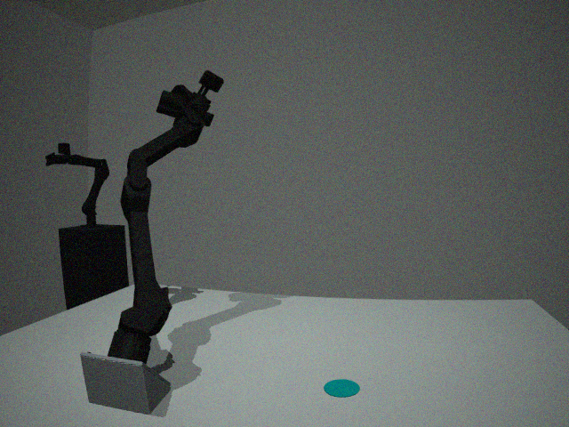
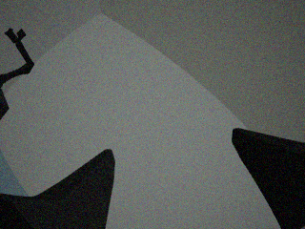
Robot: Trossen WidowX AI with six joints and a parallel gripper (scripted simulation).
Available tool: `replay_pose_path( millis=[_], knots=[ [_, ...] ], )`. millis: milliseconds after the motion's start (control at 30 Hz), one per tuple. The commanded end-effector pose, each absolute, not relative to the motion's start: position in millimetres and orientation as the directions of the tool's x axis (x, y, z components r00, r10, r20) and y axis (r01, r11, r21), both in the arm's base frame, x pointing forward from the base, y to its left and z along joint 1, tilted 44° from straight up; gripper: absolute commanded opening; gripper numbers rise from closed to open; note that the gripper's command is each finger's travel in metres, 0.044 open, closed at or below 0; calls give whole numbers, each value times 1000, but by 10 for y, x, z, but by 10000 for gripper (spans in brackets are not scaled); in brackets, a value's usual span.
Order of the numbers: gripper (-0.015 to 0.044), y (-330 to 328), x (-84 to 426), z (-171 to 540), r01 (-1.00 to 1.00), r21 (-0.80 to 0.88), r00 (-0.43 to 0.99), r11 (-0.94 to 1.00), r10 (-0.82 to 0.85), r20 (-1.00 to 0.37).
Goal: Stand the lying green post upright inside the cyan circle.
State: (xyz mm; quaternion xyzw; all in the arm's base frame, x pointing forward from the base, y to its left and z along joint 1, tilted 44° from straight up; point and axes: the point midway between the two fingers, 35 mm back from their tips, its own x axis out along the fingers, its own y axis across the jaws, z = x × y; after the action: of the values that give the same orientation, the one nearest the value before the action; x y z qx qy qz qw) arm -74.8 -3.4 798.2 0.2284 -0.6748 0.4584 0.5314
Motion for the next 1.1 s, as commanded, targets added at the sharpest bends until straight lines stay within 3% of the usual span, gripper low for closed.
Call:
replay_pose_path(
  millis=[0, 200, 1067],
  knots=[
    [374, -28, -744, 7982, -795, -376, -330, 476, 180, 927],
    [233, 233, -527, 7986, -792, -360, -272, 493, 242, 931],
    [233, 1422, 1068, 7626, -743, -266, 137, 614, 529, 838]
  ],
)
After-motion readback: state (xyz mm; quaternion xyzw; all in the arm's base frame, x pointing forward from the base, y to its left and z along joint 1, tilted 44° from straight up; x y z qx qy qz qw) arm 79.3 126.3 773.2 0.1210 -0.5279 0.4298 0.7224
